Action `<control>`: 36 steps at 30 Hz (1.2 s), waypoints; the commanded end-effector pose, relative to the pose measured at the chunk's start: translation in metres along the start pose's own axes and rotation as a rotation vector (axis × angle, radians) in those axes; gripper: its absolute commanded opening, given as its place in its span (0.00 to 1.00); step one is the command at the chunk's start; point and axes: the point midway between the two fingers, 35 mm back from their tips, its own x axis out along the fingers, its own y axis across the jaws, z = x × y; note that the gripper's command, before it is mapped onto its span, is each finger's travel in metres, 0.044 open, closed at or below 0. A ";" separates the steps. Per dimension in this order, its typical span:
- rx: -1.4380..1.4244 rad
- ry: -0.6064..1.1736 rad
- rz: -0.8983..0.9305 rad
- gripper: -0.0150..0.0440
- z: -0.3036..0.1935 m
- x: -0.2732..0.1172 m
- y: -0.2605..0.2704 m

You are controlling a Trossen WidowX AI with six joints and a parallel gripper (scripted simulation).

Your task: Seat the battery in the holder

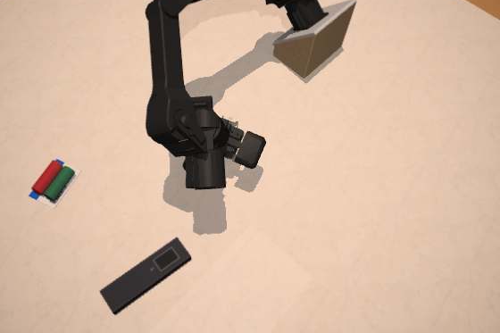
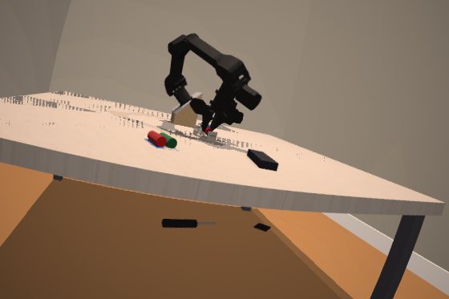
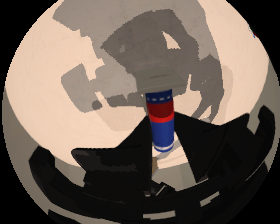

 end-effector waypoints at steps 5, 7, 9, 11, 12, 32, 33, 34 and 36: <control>0.001 -0.041 0.000 0.39 0.003 0.001 0.000; 0.000 -0.049 0.002 0.39 0.003 0.002 0.000; 0.000 -0.057 0.003 0.39 0.003 0.002 0.000; -0.001 -0.065 0.004 0.39 0.003 0.002 0.001; -0.002 -0.069 0.005 0.39 0.003 0.003 0.001; -0.009 -0.146 0.016 0.39 0.003 0.006 0.002; -0.009 -0.150 0.017 0.39 0.003 0.006 0.002; -0.010 -0.153 0.017 0.39 0.003 0.006 0.002; -0.010 -0.161 0.018 0.39 0.003 0.007 0.002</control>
